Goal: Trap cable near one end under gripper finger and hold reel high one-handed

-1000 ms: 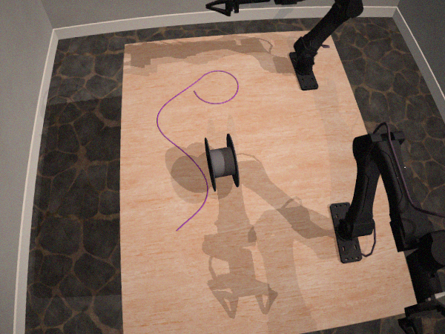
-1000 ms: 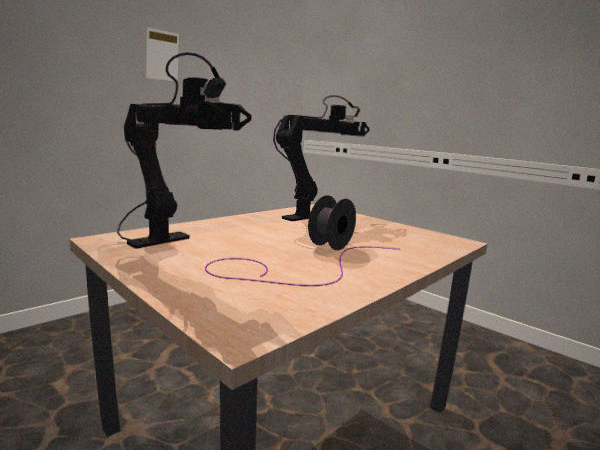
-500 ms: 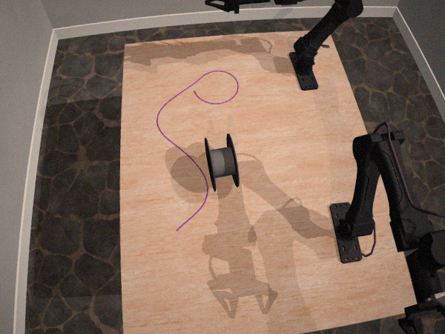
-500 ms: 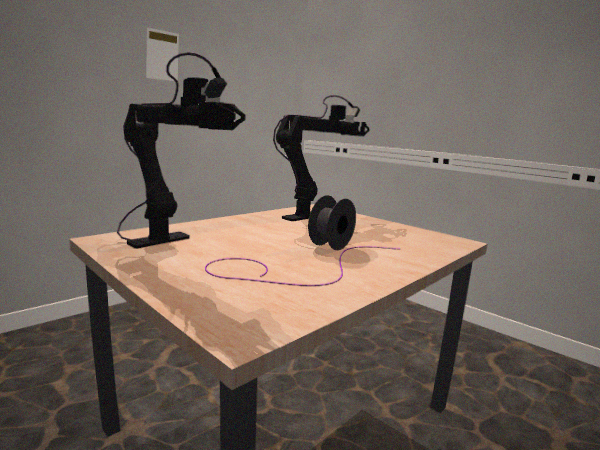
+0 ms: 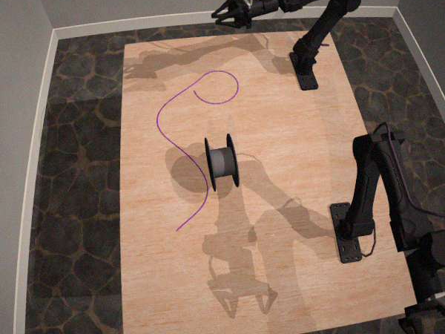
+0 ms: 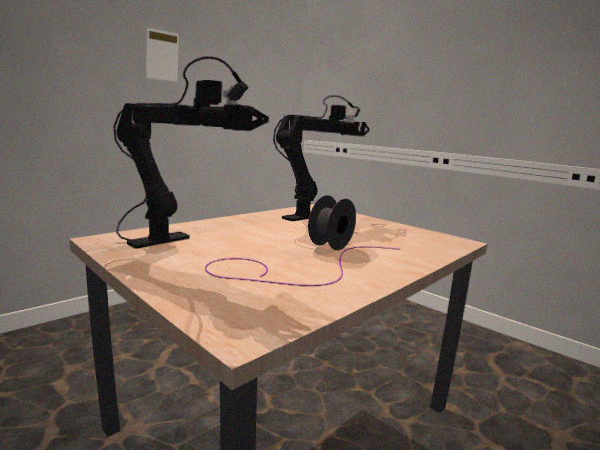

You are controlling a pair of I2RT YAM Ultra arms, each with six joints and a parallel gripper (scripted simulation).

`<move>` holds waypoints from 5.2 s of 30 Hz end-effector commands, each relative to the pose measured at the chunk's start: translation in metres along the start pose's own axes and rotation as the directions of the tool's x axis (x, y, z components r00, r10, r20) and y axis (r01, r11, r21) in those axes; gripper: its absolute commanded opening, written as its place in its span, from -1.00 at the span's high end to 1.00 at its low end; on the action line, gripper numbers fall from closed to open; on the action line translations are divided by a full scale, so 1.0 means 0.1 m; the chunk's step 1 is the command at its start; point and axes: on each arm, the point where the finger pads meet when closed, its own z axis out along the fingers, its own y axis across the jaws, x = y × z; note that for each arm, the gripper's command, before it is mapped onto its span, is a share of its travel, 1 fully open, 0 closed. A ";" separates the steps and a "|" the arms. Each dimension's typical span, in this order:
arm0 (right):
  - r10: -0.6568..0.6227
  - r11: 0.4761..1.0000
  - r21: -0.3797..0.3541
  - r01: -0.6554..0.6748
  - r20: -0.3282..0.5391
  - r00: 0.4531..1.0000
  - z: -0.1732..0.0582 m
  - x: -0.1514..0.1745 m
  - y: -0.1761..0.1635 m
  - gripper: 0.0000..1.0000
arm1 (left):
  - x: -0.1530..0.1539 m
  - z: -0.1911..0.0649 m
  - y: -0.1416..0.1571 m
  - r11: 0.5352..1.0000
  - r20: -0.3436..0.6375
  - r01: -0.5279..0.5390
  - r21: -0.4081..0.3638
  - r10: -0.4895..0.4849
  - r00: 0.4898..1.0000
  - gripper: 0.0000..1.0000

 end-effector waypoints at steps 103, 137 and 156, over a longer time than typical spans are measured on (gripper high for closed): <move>0.292 0.956 0.292 0.006 -0.956 -0.006 -0.37 3.30 0.19 0.40 | 0.01 0.01 0.00 1.000 0.005 -0.006 -0.005 0.006 1.000 -1.00; 0.293 0.956 0.293 -0.004 -0.956 0.021 -0.28 3.87 0.19 0.40 | 0.01 0.01 0.00 1.000 0.005 -0.006 -0.005 0.006 1.000 -1.00; 0.295 0.956 0.295 -0.004 -0.955 0.020 -0.34 3.84 0.15 0.40 | 0.01 0.01 0.00 1.000 0.005 -0.006 -0.005 0.006 1.000 -1.00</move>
